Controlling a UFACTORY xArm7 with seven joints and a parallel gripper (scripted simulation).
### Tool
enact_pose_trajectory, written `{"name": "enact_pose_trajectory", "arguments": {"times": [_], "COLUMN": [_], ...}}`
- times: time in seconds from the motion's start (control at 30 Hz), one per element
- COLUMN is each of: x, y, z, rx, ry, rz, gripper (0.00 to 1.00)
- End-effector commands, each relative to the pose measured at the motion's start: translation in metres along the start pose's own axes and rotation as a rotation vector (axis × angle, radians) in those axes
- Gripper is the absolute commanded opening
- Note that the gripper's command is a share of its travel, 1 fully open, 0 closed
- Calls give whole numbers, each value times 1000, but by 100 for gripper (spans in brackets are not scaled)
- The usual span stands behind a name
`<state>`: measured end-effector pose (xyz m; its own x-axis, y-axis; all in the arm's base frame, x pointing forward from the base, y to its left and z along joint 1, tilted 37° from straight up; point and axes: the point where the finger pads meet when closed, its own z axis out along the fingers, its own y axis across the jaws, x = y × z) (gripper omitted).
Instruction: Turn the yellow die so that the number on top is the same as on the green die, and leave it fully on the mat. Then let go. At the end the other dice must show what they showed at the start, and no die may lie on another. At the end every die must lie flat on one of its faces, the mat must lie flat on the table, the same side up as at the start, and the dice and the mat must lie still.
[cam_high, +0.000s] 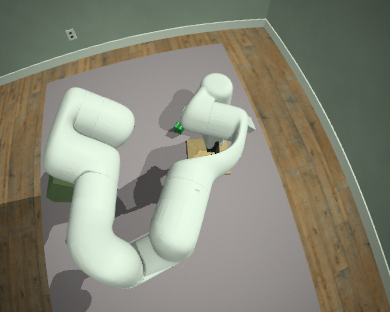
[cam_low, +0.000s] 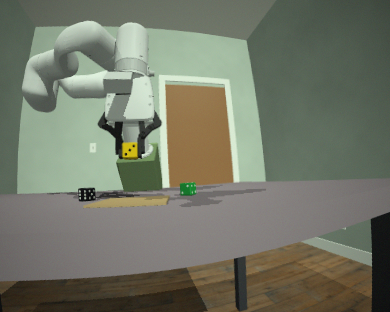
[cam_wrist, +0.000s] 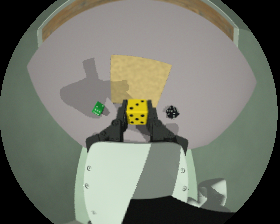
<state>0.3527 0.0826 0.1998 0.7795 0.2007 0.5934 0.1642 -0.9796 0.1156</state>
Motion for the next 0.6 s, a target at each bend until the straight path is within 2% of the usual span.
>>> {"name": "enact_pose_trajectory", "arguments": {"times": [0.0, 0.17, 0.23, 0.4, 0.57], "x": [-1, -1, -1, -1, -1], "y": [-1, -1, -1, -1, -1], "z": [22, 46, 46, 66, 76], "rx": [0, 0, 0, 0, 0], "ry": [-2, -2, -2, -2, -2], "rz": [-3, -3, -3, -3, -3], "gripper": [27, 27, 27, 27, 27]}}
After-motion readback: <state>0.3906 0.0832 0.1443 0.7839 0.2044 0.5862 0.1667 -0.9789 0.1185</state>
